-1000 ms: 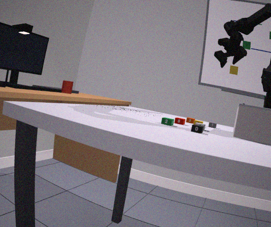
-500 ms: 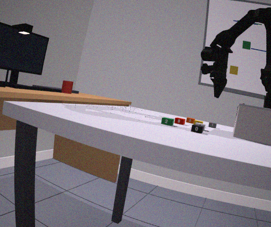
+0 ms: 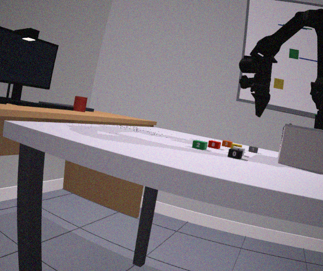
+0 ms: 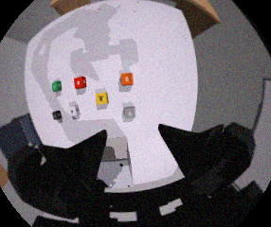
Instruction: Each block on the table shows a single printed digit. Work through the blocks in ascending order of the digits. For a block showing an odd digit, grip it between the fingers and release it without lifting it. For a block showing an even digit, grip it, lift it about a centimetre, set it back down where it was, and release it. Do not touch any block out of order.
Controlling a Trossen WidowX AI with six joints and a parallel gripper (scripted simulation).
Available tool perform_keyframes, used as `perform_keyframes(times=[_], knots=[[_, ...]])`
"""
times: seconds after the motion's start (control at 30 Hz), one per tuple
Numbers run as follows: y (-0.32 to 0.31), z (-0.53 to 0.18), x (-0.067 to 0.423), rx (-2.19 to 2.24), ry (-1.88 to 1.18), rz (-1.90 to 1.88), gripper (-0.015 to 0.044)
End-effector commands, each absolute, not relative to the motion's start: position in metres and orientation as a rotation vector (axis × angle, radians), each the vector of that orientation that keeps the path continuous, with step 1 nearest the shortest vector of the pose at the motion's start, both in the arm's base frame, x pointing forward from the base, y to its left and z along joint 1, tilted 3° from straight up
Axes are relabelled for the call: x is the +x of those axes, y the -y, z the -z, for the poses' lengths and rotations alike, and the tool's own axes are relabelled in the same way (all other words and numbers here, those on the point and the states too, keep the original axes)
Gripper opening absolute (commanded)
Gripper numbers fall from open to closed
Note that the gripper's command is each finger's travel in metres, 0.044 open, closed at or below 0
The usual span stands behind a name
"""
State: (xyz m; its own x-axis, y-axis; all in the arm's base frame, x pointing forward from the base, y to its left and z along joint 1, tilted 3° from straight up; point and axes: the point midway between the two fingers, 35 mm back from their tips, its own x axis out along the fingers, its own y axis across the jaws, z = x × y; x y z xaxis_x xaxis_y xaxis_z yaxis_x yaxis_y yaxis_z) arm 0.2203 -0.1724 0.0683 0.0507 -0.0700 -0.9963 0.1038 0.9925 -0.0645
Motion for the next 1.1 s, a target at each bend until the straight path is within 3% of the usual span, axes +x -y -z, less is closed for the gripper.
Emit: perform_keyframes(times=[0.0, 0.17, 0.4, 1.07], knots=[[0.171, -0.068, 0.22, 0.028, -1.515, 0.123, 0.04], [0.167, -0.068, 0.226, 0.028, -1.515, 0.123, 0.04], [0.11, -0.068, 0.28, 0.033, -1.51, 0.118, 0.04], [0.108, -0.068, 0.282, 0.033, -1.51, 0.118, 0.04]])
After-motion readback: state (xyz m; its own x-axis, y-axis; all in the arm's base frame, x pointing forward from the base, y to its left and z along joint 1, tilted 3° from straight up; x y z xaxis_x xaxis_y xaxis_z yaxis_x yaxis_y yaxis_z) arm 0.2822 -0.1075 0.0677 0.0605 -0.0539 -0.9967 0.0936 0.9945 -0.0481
